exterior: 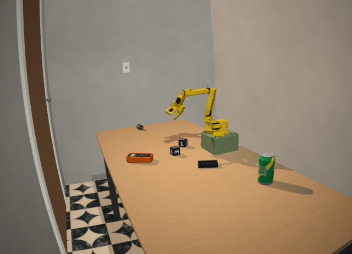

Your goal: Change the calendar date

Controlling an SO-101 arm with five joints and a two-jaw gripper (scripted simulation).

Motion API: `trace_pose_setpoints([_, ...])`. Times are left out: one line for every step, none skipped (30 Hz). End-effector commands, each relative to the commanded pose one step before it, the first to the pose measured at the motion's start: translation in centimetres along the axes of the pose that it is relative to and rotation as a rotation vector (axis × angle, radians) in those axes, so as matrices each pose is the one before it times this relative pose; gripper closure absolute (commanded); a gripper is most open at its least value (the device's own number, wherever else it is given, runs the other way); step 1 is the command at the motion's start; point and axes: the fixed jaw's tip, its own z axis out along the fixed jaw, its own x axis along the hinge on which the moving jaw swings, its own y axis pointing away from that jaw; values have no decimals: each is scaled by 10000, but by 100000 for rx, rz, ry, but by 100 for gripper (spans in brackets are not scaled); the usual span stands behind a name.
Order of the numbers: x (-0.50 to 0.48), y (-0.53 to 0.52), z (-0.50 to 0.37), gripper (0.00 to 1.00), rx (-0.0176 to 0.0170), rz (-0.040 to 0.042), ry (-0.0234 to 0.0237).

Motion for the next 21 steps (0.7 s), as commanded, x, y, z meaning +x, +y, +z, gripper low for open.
trace_pose_setpoints([-21608,-414,2480,65,12,8312,-4161])
trace_pose_setpoints([-5554,1524,583,65,-364,2195,-1010])
trace_pose_setpoints([-5603,1792,596,65,-412,2236,-1012])
trace_pose_setpoints([-5608,2062,604,65,-466,2267,-1002])
trace_pose_setpoints([-5574,2328,604,65,-510,2286,-993])
trace_pose_setpoints([-5502,2586,609,65,-561,2296,-977])
trace_pose_setpoints([0,0,0,65,0,0,0])
trace_pose_setpoints([0,0,0,65,0,0,0])
trace_pose_setpoints([-5397,2830,608,65,-601,2297,-949])
trace_pose_setpoints([-5257,3055,603,65,-640,2289,-918])
trace_pose_setpoints([-5084,3266,603,65,-673,2265,-879])
trace_pose_setpoints([-4879,3436,593,65,-703,2237,-843])
trace_pose_setpoints([-4655,3584,581,65,-723,2198,-794])
trace_pose_setpoints([-4403,3694,568,65,-740,2146,-748])
trace_pose_setpoints([-4142,3773,557,65,-750,2087,-698])
trace_pose_setpoints([-3864,3813,543,65,-750,2023,-643])
trace_pose_setpoints([-3581,3821,517,65,-748,1946,-594])
trace_pose_setpoints([-3294,3778,500,65,-736,1862,-543])
trace_pose_setpoints([-3009,3716,475,65,-715,1772,-492])
trace_pose_setpoints([-2728,3604,453,65,-694,1673,-441])
trace_pose_setpoints([-2456,3462,428,65,-664,1573,-393])
